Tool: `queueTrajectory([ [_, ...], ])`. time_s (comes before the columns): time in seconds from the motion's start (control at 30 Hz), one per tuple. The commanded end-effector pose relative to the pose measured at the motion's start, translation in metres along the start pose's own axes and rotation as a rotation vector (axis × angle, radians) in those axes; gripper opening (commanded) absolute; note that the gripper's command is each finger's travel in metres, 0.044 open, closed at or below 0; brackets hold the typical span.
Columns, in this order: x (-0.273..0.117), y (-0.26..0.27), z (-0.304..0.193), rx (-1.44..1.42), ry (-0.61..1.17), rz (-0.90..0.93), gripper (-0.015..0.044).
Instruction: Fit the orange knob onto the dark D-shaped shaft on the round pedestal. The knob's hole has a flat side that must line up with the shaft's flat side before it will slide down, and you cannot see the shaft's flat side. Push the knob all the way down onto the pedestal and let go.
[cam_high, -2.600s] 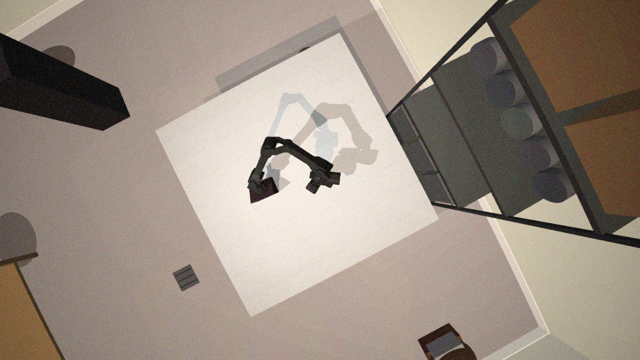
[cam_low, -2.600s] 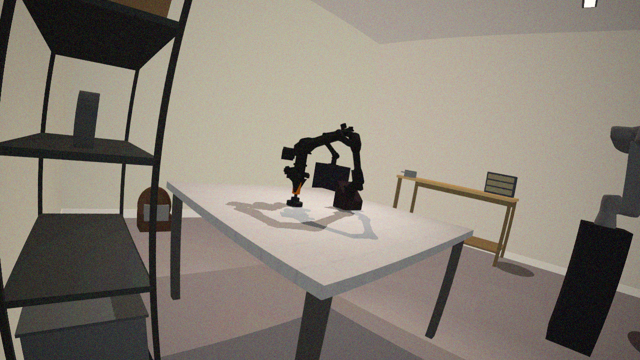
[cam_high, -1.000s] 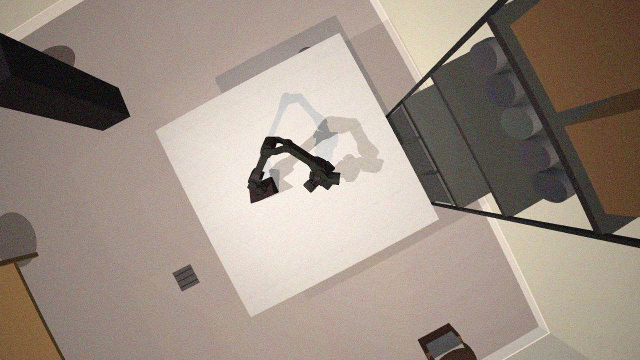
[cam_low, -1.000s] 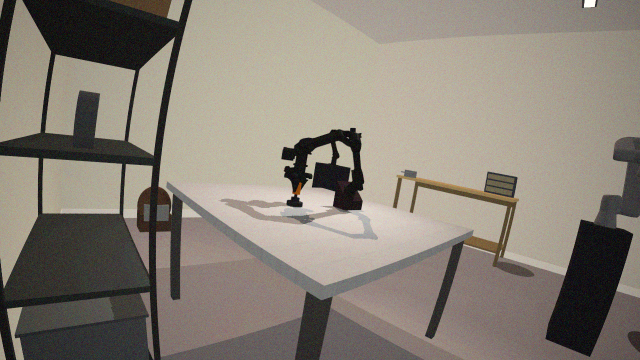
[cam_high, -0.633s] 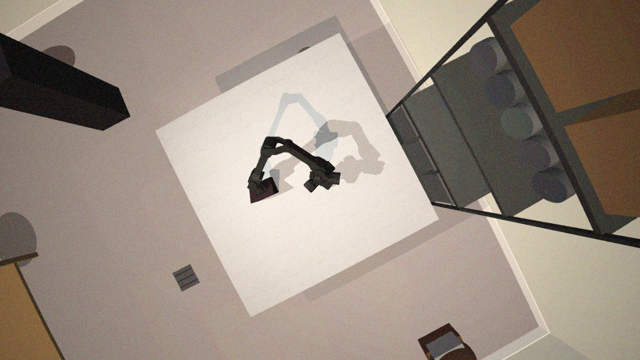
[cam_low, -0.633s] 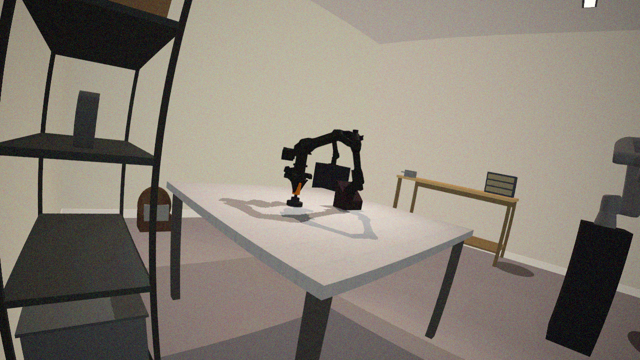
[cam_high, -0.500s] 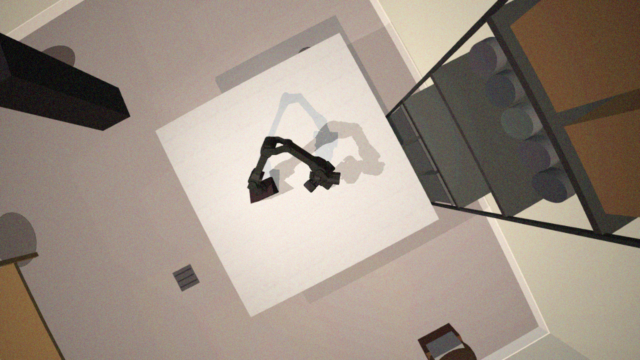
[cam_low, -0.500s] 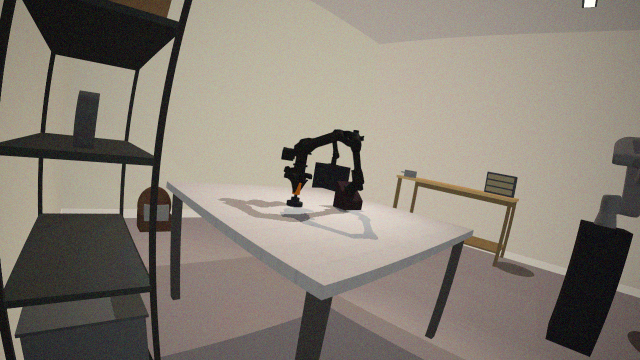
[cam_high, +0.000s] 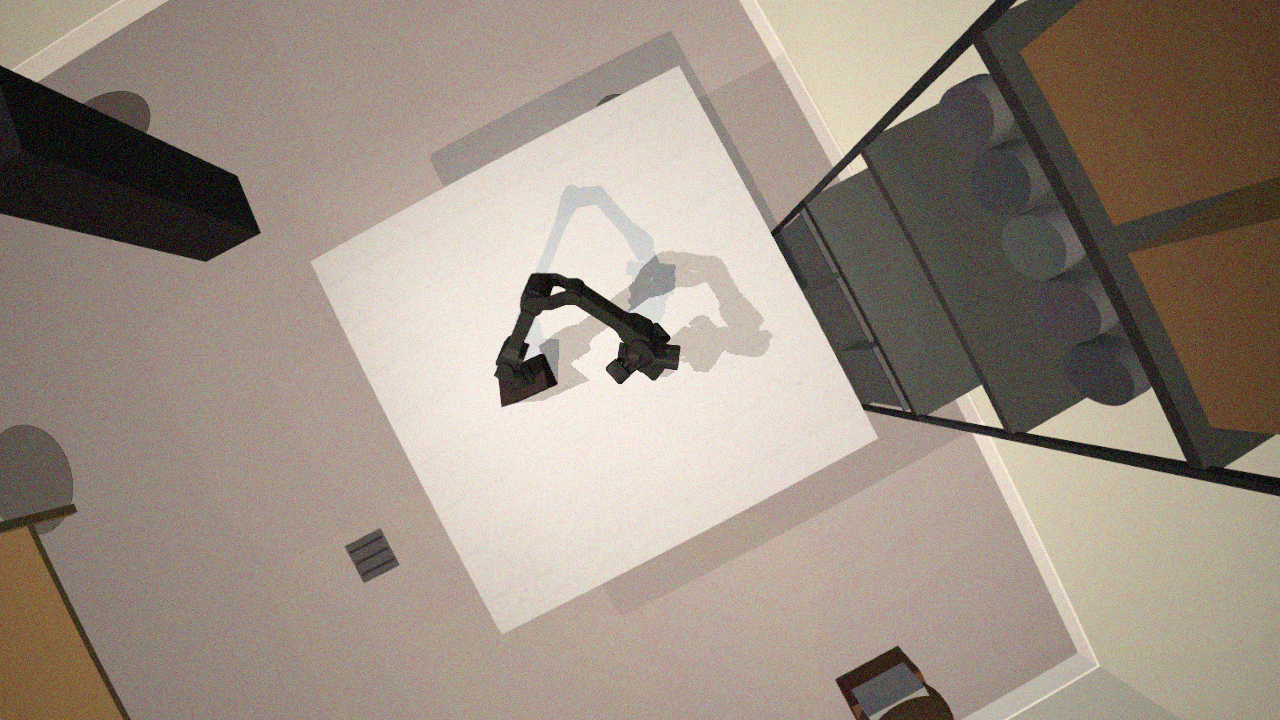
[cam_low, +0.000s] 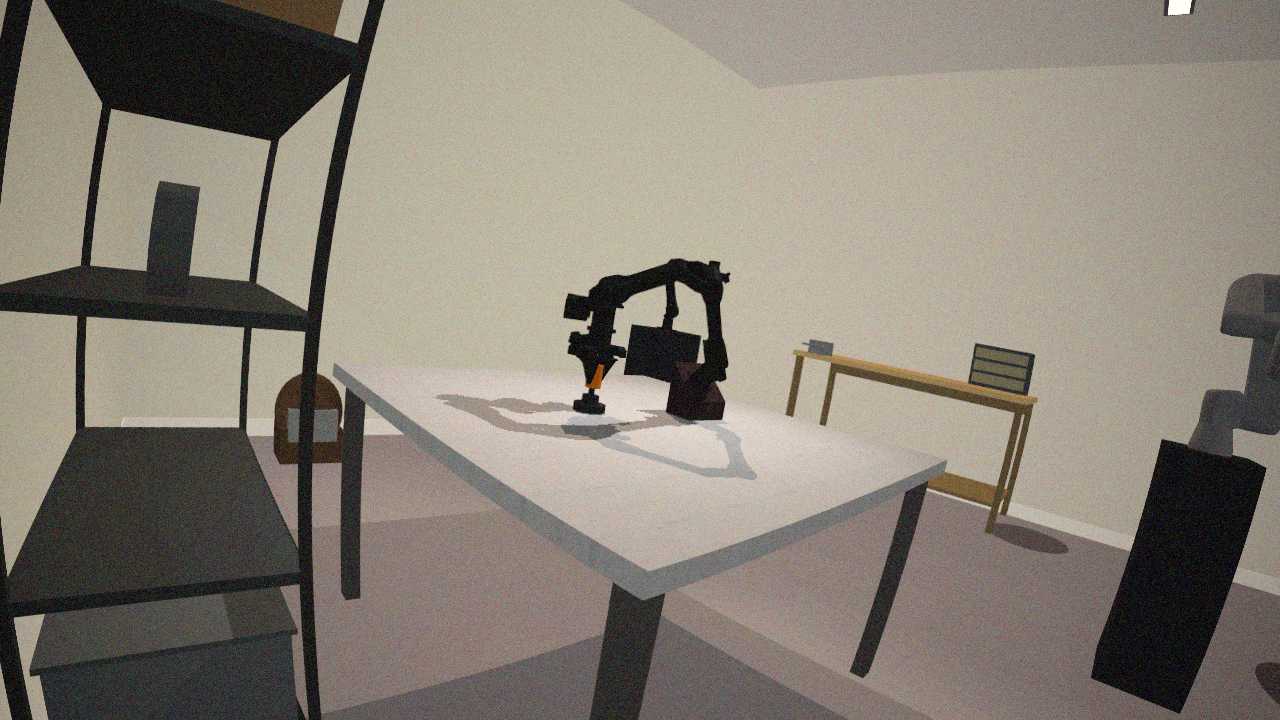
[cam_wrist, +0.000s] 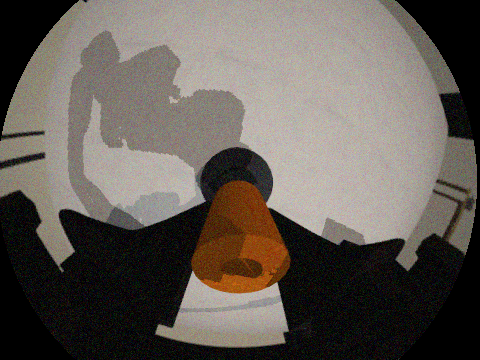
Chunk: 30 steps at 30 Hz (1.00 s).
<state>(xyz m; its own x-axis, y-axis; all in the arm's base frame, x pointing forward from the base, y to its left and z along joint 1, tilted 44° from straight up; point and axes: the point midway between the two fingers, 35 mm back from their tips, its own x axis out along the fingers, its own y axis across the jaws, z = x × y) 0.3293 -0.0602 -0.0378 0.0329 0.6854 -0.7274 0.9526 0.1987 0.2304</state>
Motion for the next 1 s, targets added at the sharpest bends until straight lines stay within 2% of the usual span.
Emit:
queueTrajectory([
  [0.0,-0.0016,0.0007,0.0016,0.124,-0.002,0.002,0.0],
  [0.97,0.0033,0.0009,0.0009,0.165,-0.002,0.002,0.0],
])
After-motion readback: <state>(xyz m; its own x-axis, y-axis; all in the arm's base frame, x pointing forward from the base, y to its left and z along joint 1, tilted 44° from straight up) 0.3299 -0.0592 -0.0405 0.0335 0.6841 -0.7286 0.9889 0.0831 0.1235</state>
